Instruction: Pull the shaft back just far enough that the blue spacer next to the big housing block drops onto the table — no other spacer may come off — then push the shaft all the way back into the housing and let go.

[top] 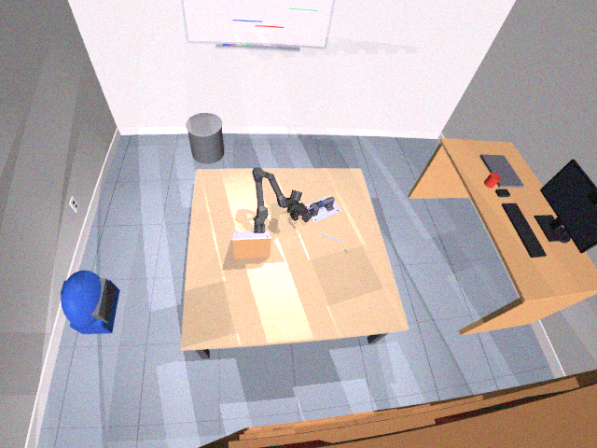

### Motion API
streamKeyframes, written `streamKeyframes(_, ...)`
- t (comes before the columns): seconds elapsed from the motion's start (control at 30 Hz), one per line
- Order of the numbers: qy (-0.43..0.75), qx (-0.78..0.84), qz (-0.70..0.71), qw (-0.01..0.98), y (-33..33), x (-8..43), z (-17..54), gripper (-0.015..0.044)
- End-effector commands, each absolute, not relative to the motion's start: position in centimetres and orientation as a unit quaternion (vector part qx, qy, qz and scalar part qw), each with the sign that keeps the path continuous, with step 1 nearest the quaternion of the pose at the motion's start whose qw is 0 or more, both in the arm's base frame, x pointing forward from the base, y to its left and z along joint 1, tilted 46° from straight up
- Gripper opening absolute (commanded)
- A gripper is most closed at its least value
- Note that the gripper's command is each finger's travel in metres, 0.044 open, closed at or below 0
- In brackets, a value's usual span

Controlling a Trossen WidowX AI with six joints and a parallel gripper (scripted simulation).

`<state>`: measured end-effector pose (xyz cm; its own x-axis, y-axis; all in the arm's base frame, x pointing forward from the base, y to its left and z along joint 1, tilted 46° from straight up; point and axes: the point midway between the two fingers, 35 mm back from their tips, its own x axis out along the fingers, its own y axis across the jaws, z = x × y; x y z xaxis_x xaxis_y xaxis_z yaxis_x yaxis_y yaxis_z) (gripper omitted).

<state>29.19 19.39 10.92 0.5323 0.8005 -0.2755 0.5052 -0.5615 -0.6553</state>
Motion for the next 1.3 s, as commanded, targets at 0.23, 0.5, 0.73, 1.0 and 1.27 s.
streamKeyframes(0.23,-0.391,-0.836,0.285,0.258,19.32,29.03,10.92,0.0)
streamKeyframes(0.5,-0.391,-0.836,0.285,0.258,19.28,28.94,10.89,0.0)
streamKeyframes(0.73,-0.391,-0.836,0.285,0.258,19.24,28.86,10.86,0.0)
streamKeyframes(1.0,-0.391,-0.836,0.285,0.258,19.2,28.77,10.83,0.0)
streamKeyframes(1.27,-0.391,-0.836,0.285,0.258,19.15,28.69,10.79,0.0)
